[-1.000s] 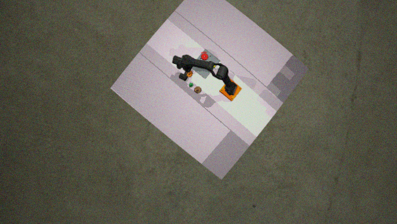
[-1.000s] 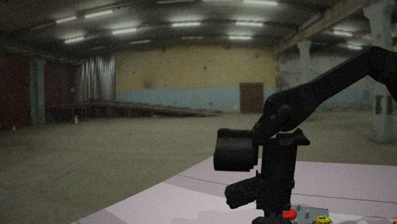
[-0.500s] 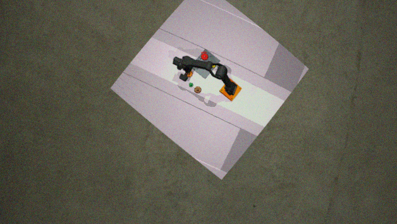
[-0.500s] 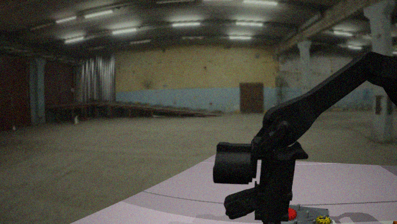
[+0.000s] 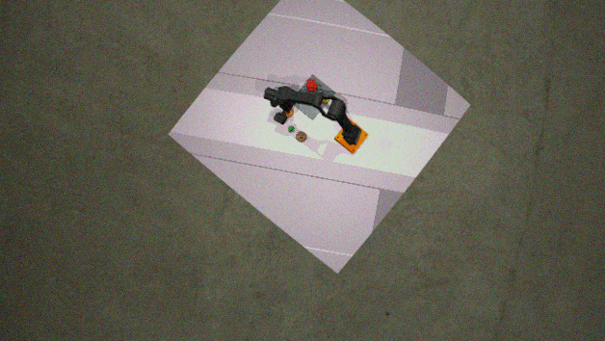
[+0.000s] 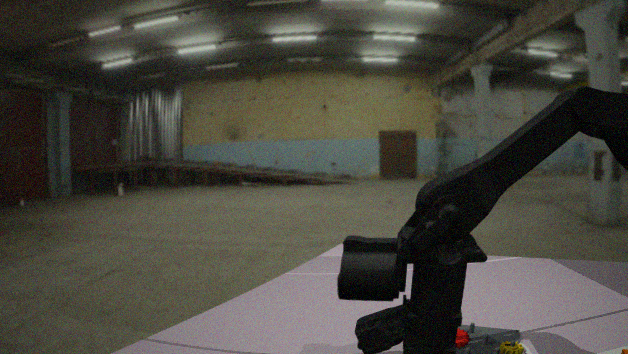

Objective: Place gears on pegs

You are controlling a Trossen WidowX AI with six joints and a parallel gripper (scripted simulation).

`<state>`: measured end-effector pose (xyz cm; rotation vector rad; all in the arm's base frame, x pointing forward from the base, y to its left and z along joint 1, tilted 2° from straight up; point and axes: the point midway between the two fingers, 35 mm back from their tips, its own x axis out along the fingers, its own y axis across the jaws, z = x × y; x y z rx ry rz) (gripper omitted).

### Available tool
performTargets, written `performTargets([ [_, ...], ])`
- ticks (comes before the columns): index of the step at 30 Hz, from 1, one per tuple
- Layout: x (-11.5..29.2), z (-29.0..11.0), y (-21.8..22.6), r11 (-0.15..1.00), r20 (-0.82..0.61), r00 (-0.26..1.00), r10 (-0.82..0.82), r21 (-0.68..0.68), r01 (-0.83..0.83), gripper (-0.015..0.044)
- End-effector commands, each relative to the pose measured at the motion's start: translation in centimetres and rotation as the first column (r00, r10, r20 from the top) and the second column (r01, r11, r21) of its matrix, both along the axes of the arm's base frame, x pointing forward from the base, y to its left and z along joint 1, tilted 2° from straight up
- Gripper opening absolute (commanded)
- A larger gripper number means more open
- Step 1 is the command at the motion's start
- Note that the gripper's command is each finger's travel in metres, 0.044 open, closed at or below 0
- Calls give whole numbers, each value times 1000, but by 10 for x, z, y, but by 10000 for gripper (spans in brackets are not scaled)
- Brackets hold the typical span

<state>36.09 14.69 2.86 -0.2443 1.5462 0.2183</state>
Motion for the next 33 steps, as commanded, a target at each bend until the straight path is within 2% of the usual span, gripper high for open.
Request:
performTargets([
  [1, 0, -1, 0, 1000, 1, 1000, -3, -1, 3, 256],
  [8, 0, -1, 0, 1000, 1, 1000, -3, -1, 3, 72],
  [15, 0, -1, 0, 1000, 1, 1000, -3, -1, 3, 26],
  [16, 0, -1, 0, 1000, 1, 1000, -3, -1, 3, 0],
  [33, 3, 37, 2, 1000, 2, 1000, -3, -1, 3, 0],
])
